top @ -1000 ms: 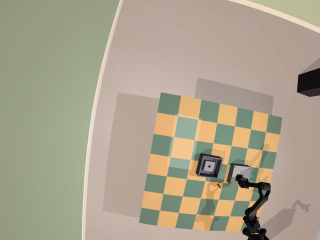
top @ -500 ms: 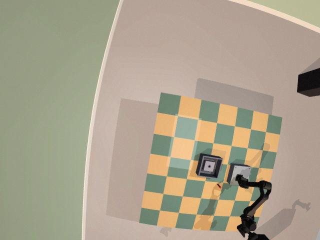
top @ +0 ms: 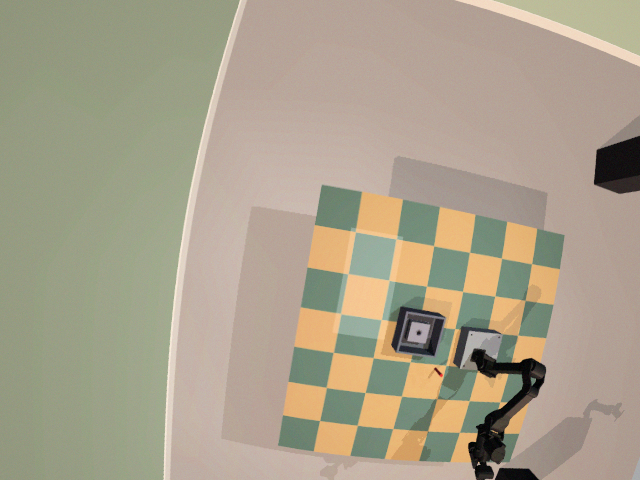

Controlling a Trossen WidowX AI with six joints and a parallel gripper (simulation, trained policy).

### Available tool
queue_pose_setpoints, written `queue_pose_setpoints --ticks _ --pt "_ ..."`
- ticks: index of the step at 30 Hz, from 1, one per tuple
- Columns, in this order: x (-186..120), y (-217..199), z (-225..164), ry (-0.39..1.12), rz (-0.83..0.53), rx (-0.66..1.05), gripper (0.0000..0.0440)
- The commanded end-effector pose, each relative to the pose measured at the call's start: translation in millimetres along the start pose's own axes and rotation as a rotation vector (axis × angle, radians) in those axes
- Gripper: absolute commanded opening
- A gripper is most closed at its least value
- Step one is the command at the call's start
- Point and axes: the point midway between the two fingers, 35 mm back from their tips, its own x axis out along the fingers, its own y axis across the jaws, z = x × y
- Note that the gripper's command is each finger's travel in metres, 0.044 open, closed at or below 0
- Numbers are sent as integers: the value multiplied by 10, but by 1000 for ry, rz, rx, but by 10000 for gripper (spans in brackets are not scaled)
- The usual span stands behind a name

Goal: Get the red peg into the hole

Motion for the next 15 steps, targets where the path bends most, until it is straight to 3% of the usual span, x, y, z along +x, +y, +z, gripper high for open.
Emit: queue_pose_setpoints --ticks 1,15 --pt "-59 -27 -137 62 2 89 440" --pt "-373 85 -701 329 6 497 440"
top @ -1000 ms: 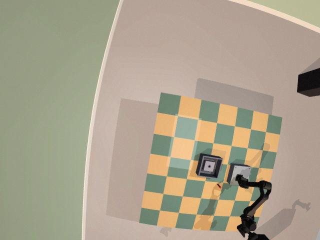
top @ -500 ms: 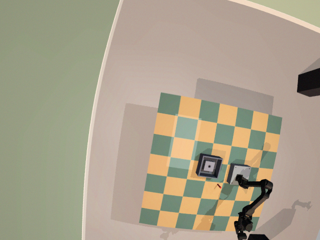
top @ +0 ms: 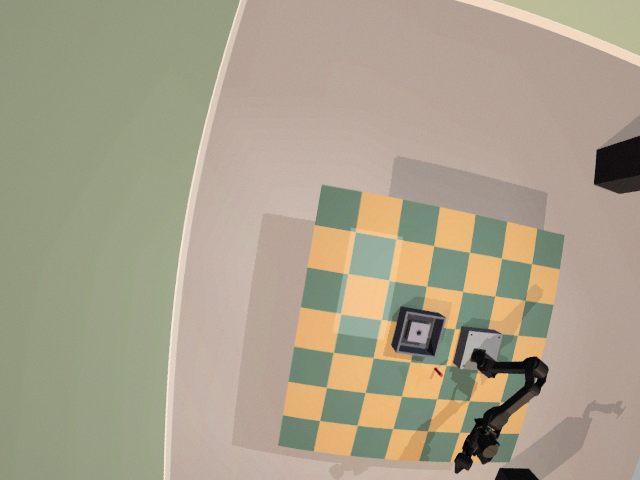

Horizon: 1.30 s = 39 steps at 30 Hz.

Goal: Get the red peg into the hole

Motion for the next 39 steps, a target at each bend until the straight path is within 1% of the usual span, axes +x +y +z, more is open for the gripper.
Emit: queue_pose_setpoints --ticks 1,20,39 --pt "-54 -48 -126 59 -14 93 440" --pt "-436 -15 -895 397 -106 654 440" --pt "-940 247 -1484 719 -291 1202 440"
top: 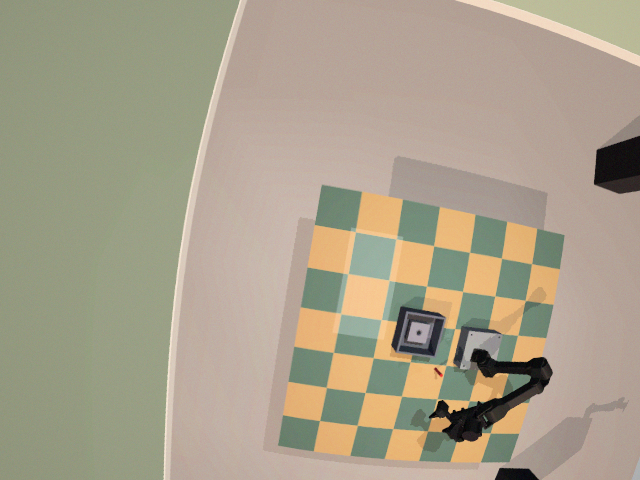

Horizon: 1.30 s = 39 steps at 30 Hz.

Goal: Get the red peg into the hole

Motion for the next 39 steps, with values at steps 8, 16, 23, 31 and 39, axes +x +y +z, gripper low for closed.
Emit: queue_pose_setpoints --ticks 8,16,23,31,39 --pt "-49 -251 -347 141 -119 307 440" --pt "-112 -389 -624 244 -221 544 440" --pt "-177 -469 -869 334 -321 747 440" --pt "-253 -515 -1150 441 -453 967 440" --pt "-310 -520 -1432 558 -610 1164 440"
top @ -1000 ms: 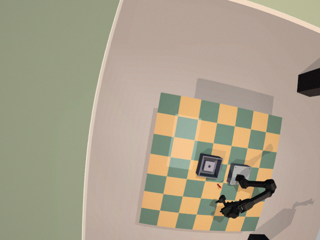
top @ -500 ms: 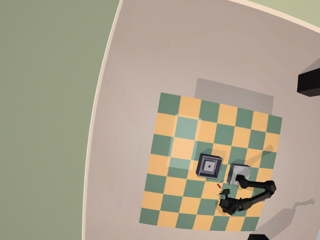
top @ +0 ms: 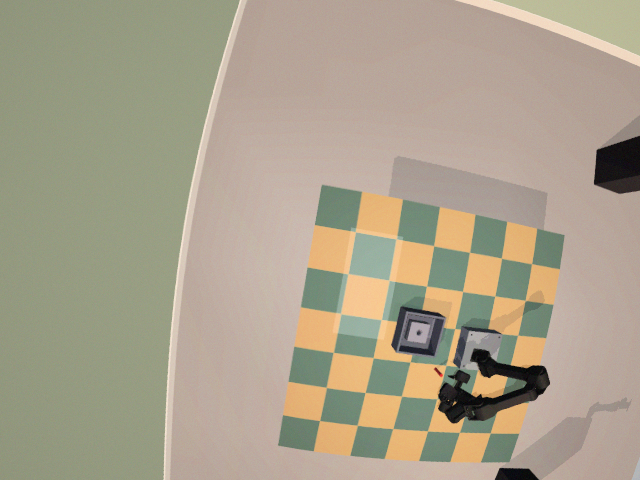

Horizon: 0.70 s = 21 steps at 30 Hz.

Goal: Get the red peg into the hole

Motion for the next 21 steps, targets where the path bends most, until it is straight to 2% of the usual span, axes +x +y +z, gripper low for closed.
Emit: queue_pose_setpoints --ticks 1,10,21 --pt "50 -80 -28 26 -67 83 440" --pt "249 -229 -114 87 -236 254 440" --pt "503 -274 -147 112 -337 332 435"
